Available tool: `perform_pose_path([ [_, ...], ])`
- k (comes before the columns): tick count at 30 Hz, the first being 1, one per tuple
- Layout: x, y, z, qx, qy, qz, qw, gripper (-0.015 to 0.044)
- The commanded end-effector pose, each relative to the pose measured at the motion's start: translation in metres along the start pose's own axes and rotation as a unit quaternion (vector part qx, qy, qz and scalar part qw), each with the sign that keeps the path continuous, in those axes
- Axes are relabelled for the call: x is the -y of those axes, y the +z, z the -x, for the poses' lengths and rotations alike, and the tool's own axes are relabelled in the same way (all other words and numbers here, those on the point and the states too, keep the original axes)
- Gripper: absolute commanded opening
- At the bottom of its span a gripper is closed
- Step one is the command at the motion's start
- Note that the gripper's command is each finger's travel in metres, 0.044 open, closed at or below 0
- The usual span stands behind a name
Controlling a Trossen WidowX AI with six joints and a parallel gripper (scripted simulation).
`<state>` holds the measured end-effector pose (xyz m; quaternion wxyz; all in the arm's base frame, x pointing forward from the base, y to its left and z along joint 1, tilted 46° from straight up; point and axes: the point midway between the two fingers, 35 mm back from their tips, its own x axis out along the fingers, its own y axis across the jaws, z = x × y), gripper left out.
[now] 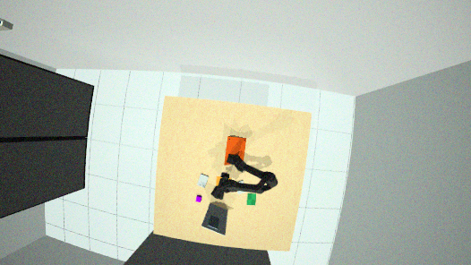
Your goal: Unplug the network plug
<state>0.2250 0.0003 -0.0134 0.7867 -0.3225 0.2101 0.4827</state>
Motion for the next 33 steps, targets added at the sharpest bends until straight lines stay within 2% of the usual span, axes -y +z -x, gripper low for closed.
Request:
perform_pose_path([
  [1,0.004,0.002,0.005,0.001,-0.004,0.006,1.0,0.0156],
  [16,0.007,0.003,0.016,0.002,-0.002,0.0,1.0,0.0156],
  [33,0.039,0.0,0.054,-0.001,-0.003,0.002,1.0,0.0156],
])
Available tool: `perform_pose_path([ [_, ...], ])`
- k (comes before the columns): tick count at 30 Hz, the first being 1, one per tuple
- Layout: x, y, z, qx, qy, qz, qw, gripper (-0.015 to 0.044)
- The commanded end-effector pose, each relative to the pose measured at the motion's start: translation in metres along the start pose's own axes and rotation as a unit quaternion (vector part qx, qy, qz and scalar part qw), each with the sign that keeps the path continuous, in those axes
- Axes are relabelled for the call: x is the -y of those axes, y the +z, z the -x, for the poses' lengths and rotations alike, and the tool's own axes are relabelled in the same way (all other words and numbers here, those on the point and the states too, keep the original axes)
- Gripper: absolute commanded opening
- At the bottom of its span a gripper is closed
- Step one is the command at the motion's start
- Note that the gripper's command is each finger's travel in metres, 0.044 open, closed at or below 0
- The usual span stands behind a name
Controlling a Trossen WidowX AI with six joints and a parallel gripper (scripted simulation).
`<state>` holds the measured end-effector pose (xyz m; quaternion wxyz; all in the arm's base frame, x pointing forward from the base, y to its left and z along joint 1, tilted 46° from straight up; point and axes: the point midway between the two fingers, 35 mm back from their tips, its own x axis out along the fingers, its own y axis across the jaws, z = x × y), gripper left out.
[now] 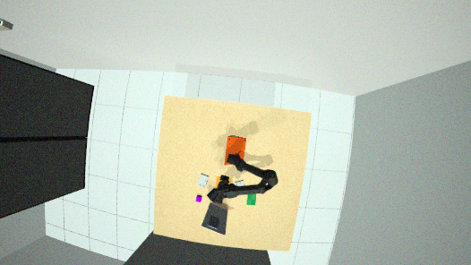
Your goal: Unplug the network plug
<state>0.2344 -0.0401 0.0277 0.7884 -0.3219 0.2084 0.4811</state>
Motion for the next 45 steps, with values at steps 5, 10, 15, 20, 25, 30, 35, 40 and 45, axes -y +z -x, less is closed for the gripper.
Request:
perform_pose_path([
  [5,0.014,0.0,0.02,-0.002,-0.001,0.004,1.0,0.0156],
  [10,0.021,0.001,0.033,-0.001,-0.002,0.004,1.0,0.0156],
  [15,0.028,0.003,0.048,0.0,-0.003,0.005,1.0,0.0156],
  [20,0.033,0.005,0.058,0.002,-0.004,0.006,1.0,0.0156],
  [25,0.033,0.005,0.058,0.002,-0.004,0.006,1.0,0.0287],
  [30,0.033,0.005,0.058,0.002,-0.004,0.006,1.0,0.0419],
  [35,0.033,0.005,0.058,0.002,-0.004,0.006,1.0,0.044],
  [40,0.033,0.005,0.058,0.002,-0.004,0.006,1.0,0.044],
  [45,0.033,0.005,0.058,0.002,-0.004,0.006,1.0,0.044],
])
